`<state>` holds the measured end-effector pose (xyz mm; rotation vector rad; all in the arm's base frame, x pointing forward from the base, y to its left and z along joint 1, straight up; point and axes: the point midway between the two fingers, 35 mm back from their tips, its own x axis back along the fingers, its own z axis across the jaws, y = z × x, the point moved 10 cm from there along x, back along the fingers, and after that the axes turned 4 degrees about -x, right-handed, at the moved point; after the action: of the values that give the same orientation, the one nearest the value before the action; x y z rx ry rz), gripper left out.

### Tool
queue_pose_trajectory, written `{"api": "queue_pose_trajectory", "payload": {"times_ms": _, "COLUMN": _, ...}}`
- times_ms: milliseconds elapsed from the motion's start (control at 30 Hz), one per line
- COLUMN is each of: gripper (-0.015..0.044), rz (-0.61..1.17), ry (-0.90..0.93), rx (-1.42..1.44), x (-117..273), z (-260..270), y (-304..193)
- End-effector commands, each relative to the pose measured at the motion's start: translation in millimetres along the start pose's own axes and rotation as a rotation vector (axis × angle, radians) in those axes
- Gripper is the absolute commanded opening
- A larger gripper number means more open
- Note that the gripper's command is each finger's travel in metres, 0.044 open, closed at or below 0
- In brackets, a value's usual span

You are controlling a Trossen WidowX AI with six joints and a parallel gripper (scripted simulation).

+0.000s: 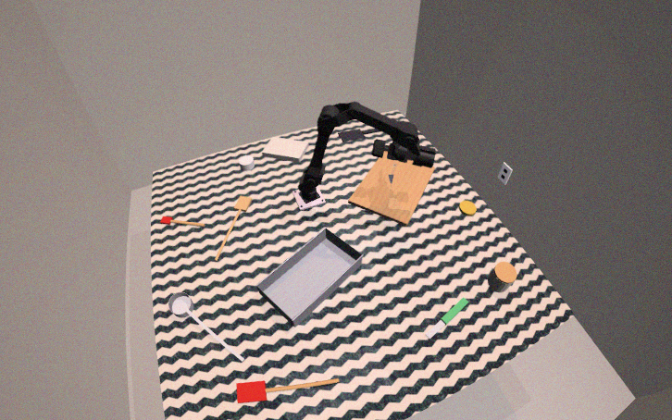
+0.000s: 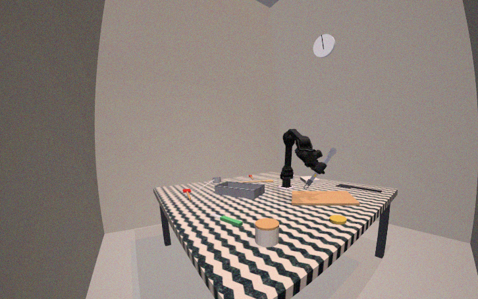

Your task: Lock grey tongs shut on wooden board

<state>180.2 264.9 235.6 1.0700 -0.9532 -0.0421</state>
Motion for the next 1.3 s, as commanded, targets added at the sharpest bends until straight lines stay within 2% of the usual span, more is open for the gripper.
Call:
{"api": "queue_pose_trajectory", "payload": {"times_ms": 0, "gripper": -0.0150, "rz": 0.131, "ry": 0.011, "rx": -0.019, "x": -5.1, "z": -1.3, "y": 14.9}}
{"api": "queue_pose_trajectory", "payload": {"times_ms": 333, "gripper": -0.0150, "rz": 0.483, "ry": -0.028, "rx": -0.044, "x": -18.5, "z": 0.9, "y": 52.8}}
{"api": "queue_pose_trajectory", "payload": {"times_ms": 733, "gripper": -0.0150, "rz": 0.827, "ry": -0.197, "rx": -0.035, "x": -28.5, "z": 10.5, "y": 97.3}}
{"api": "queue_pose_trajectory", "payload": {"times_ms": 1267, "gripper": -0.0150, "rz": 0.843, "ry": -0.210, "rx": -0.033, "x": -32.7, "z": 9.2, "y": 96.2}}
